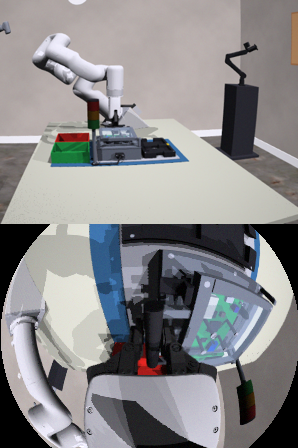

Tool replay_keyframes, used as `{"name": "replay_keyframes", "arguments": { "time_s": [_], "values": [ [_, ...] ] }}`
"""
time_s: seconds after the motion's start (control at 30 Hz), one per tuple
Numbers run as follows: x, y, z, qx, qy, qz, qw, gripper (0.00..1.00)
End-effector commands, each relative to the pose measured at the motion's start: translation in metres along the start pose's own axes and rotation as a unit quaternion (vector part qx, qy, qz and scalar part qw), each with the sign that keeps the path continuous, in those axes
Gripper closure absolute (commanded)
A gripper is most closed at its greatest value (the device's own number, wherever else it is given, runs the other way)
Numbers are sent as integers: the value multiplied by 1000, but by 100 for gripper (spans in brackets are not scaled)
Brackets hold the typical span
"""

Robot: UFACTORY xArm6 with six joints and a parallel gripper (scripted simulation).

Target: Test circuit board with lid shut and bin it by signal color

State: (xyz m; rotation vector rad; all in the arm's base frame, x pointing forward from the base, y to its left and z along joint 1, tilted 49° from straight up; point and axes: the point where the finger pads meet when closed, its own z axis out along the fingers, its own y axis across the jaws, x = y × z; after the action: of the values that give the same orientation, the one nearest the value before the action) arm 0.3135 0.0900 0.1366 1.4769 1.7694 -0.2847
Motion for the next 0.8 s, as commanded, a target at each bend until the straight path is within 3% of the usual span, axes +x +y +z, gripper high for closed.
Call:
{"name": "replay_keyframes", "arguments": {
  "time_s": [0.0,0.47,0.77],
  "values": [
    [0,1,-3,-1,1,1,1000,78],
    [0,1,-42,-1,1,1,1000,78],
    [0,1,-50,-1,1,1,1000,78]
  ]
}}
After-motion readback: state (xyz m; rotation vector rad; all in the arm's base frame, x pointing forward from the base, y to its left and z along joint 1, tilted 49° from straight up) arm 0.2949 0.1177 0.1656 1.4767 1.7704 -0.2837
